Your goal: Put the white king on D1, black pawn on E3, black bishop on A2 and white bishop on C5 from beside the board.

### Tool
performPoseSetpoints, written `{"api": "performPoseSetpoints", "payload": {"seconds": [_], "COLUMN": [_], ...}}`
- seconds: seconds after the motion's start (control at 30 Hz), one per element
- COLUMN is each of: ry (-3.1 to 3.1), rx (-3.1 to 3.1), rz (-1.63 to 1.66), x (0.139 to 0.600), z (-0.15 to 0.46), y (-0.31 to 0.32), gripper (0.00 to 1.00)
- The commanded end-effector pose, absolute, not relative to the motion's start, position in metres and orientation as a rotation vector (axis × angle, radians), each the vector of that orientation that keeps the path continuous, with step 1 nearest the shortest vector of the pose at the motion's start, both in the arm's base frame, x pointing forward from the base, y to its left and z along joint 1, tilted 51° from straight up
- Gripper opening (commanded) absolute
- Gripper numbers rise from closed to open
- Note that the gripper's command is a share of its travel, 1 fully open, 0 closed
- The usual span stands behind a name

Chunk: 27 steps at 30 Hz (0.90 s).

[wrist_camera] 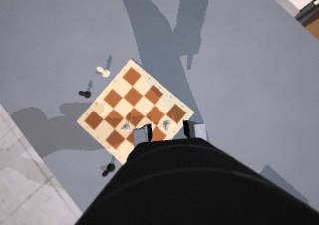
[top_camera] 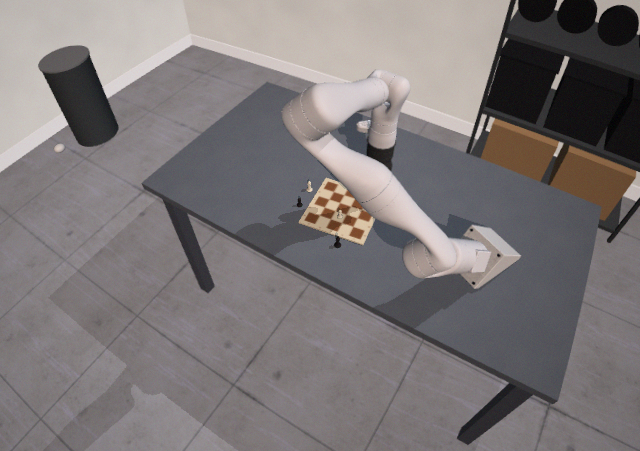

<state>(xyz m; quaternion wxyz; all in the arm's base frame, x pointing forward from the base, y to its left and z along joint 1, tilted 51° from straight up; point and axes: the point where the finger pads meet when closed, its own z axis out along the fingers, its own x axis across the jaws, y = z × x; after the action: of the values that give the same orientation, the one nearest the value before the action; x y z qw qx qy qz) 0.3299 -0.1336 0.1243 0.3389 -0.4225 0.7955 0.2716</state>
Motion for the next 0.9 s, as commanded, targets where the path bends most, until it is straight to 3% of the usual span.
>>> {"api": "performPoseSetpoints", "payload": {"seconds": [0.0, 0.87], "ry": [2.074, 1.909], "rx": [-1.099, -1.319], "rz": [0.708, 0.578], "x": [0.328, 0.347], "z": [0.126, 0.135], "y": [-0.136, -0.138], "gripper": [1.0, 1.0]}}
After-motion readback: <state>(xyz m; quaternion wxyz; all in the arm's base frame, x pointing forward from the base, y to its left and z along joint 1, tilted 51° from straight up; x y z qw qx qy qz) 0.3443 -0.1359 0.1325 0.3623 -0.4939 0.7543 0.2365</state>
